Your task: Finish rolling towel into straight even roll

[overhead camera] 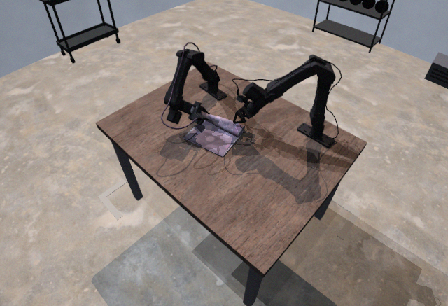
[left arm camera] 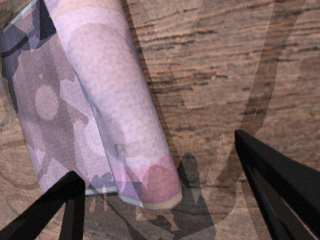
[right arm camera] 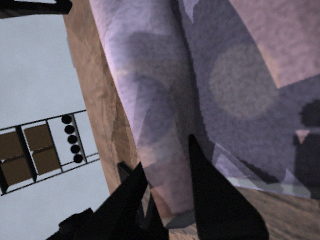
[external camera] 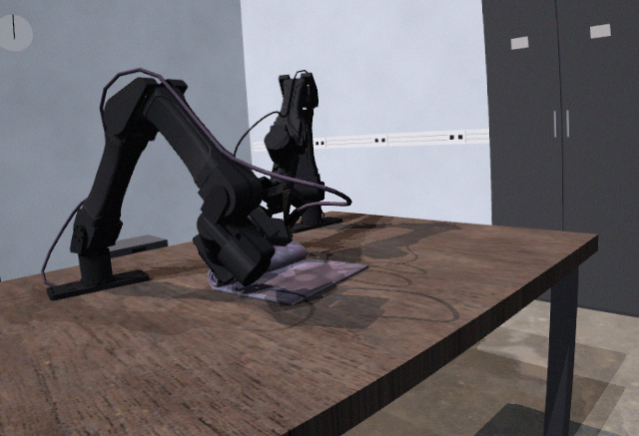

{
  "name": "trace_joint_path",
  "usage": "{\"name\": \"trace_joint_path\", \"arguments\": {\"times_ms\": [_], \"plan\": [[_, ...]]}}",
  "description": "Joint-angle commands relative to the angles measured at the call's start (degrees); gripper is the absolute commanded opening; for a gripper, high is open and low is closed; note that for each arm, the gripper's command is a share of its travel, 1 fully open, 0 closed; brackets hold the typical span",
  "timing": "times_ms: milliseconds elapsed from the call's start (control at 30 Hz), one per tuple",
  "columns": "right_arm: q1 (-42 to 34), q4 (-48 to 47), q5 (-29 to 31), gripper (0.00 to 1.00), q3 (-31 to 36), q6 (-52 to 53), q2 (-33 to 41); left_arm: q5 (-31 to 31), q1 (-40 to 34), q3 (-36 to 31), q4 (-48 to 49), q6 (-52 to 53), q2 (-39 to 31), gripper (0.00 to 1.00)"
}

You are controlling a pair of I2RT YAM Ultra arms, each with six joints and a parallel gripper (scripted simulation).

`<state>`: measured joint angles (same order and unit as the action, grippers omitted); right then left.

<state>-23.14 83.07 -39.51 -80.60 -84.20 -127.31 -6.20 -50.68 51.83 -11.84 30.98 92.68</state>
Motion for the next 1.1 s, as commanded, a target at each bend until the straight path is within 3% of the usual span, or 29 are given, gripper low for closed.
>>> {"name": "trace_joint_path", "arguments": {"times_ms": [0, 267, 500, 833, 1067], "plan": [[0.47, 3.67, -0.88, 0.27, -2.29, -1.51, -0.41, 4.74, -0.49, -1.08, 6.0, -0.46, -1.33, 0.98], [0.47, 1.81, -0.83, 0.27, -1.68, -1.65, -1.84, -1.14, 5.36, 1.61, 4.53, 6.52, -0.05, 0.98], [0.47, 1.83, -0.83, 0.27, -1.69, -1.66, -1.84, -1.48, 5.41, 0.13, 7.25, 6.69, 1.34, 0.98], [0.47, 1.83, -0.83, 0.27, -1.69, -1.66, -1.84, -1.9, 5.35, -5.2, 18.57, 7.12, 7.66, 0.98], [0.47, 1.83, -0.83, 0.27, -1.69, -1.66, -1.84, -1.8, 5.09, -4.54, 19.67, 6.94, 9.14, 0.98]]}}
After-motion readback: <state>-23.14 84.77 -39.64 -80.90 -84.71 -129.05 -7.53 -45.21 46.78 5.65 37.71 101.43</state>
